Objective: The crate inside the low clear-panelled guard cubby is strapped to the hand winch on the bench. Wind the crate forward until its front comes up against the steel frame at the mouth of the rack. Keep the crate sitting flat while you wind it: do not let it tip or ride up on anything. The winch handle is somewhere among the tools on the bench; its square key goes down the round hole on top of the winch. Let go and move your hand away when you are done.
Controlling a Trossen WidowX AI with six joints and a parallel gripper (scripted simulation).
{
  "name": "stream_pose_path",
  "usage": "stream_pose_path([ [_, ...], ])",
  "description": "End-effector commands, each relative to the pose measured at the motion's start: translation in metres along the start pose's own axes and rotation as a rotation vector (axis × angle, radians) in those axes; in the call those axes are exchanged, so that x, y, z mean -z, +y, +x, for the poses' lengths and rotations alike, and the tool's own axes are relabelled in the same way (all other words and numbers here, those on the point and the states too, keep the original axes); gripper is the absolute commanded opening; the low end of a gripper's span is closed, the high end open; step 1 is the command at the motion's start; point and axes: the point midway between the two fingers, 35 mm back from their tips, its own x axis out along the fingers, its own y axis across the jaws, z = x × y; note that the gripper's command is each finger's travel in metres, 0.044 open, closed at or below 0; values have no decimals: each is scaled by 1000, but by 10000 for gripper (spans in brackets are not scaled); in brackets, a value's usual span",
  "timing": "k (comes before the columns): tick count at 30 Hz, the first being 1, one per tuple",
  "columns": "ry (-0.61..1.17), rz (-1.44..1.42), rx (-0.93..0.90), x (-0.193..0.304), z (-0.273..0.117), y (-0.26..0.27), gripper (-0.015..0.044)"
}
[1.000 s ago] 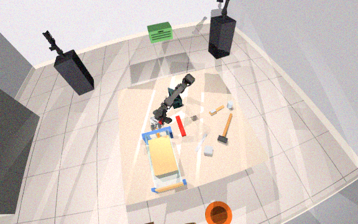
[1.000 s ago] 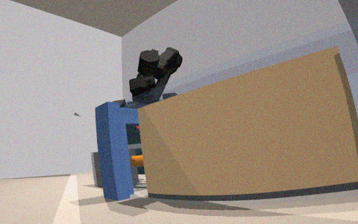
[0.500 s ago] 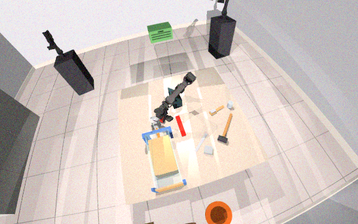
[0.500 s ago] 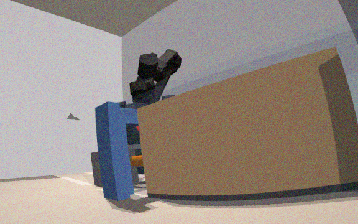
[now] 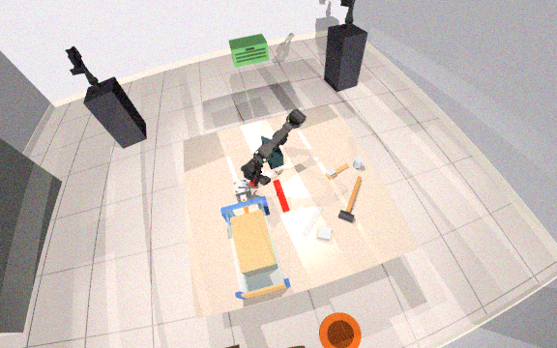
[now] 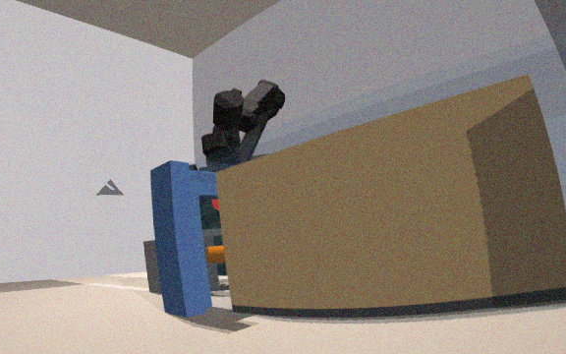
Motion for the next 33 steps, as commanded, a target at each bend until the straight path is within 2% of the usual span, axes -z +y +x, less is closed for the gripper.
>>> stream_pose_path([
  [1,14,10,5,11,-4,-6,0],
  [33,15,11,8,37,-17,-47,0],
])
